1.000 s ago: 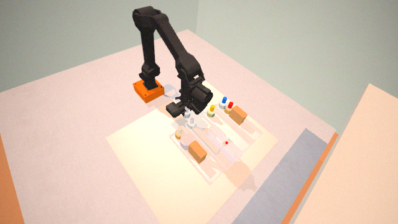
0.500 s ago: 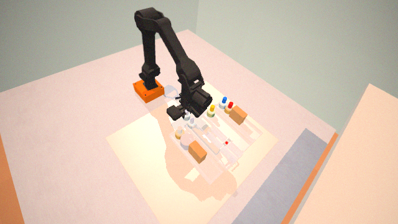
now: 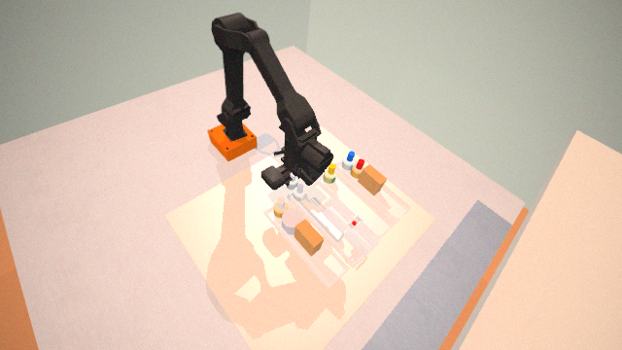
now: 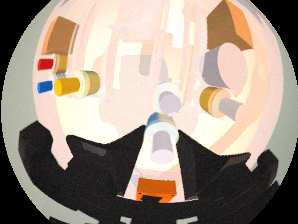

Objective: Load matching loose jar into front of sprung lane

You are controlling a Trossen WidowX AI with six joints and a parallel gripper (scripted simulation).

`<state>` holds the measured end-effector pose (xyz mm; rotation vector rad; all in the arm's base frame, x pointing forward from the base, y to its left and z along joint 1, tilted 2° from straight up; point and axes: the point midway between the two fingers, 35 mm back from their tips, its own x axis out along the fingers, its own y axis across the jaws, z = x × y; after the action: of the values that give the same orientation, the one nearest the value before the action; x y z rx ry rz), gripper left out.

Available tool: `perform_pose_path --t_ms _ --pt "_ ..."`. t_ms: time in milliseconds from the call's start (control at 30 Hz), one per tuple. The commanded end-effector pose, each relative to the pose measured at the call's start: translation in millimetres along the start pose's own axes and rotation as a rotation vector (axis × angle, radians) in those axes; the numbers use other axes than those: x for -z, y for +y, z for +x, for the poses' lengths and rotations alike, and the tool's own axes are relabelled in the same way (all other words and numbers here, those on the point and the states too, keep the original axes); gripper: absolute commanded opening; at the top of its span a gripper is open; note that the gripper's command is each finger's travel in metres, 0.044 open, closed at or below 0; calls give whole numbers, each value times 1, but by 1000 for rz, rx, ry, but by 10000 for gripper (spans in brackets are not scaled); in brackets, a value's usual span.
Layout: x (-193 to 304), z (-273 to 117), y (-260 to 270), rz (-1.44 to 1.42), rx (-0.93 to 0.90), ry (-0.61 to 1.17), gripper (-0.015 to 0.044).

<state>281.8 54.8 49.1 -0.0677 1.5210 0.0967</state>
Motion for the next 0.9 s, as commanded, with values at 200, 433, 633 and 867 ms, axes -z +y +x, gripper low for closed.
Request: perform_pose_path --t_ms 200,433,633,867 --pt "-7 -1 0 4 2 -5 0" --pt "-11 -1 0 4 2 -6 0" --pt "-13 -1 0 4 2 -6 0" --pt "-17 -1 0 4 2 -6 0"
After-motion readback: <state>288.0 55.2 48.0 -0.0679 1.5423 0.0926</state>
